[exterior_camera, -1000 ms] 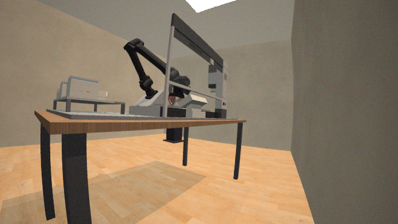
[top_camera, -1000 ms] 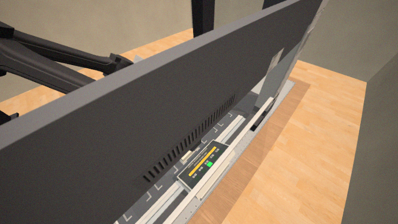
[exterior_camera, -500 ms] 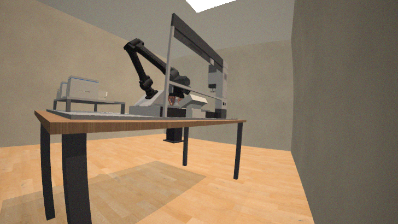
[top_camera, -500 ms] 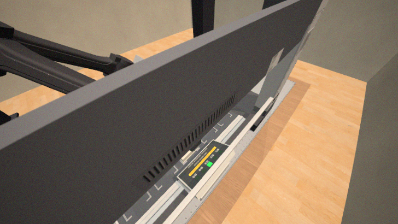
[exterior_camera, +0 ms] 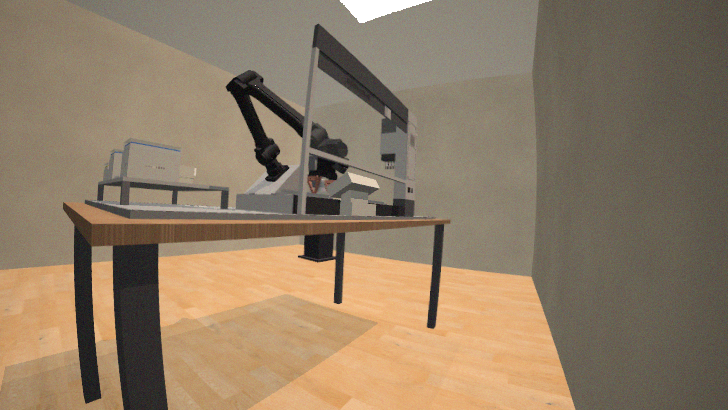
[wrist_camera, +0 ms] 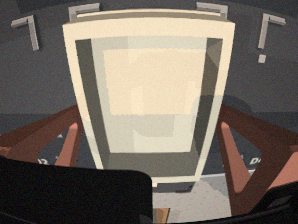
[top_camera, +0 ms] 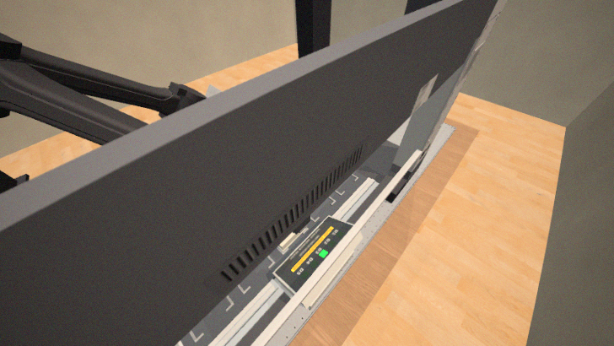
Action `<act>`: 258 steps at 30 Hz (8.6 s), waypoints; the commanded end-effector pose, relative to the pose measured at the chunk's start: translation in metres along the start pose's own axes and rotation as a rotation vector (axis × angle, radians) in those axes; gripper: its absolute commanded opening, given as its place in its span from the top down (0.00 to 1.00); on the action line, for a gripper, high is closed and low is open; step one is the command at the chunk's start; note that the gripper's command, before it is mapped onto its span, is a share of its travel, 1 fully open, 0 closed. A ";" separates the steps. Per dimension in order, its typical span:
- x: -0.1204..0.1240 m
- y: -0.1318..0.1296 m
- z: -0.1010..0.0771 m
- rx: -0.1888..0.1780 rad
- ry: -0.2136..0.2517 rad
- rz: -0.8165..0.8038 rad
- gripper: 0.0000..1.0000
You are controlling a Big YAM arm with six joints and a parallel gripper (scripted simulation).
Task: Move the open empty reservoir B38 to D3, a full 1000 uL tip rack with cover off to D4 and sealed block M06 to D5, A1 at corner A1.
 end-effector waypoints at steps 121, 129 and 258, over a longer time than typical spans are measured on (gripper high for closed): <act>-0.015 -0.007 -0.172 -0.004 -0.052 0.030 0.00; -0.015 -0.007 -0.172 -0.004 -0.052 0.030 0.00; 0.168 -0.103 -0.155 -0.027 -0.045 1.637 0.00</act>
Point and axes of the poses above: the point where the finger pads meet when closed, its own z axis out along the fingers, its own y axis across the jaws, x = y × z, the point moved 2 cm from there along -z, back along the fingers, and after that the axes turned 8 degrees about -z, right-handed, at the moved point
